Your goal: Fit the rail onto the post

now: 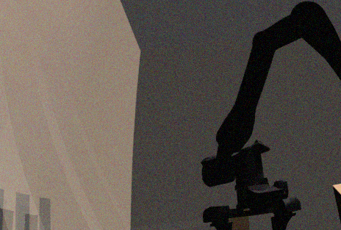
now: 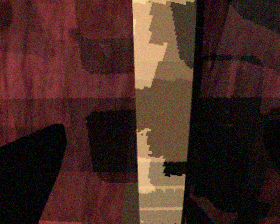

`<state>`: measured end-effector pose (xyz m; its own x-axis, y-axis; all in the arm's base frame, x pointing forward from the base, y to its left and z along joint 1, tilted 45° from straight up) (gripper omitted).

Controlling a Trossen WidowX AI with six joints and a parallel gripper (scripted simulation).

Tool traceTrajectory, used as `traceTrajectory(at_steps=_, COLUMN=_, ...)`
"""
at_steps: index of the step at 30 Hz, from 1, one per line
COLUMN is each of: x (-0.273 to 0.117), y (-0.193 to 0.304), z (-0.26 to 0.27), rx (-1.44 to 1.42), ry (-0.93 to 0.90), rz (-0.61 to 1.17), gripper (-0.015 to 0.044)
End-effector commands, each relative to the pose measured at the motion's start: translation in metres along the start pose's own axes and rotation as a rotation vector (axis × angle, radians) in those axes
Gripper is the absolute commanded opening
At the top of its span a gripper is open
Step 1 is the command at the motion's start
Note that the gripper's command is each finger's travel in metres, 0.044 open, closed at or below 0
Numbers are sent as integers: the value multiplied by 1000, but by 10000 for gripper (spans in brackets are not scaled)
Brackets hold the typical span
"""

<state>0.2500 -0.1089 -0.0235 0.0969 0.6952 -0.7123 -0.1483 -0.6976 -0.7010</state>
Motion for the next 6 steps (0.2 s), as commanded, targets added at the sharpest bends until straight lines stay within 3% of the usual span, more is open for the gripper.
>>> traceTrajectory(at_steps=1, x=-1, y=-2, z=2, rx=-1, ry=-5, rz=-1, gripper=440)
traceTrajectory(at_steps=6, x=-1, y=-2, z=2, rx=-1, ry=-5, rz=-1, gripper=440)
Point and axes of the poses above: the point midway between the two fingers, 35 mm back from their tips, its own x axis out along the fingers, its own z axis across the jaws, y = z × x, the point moved 5 cm from there along -x, back along the fingers, and after that the axes turned 14 degrees about x, right-handed, at the moved point
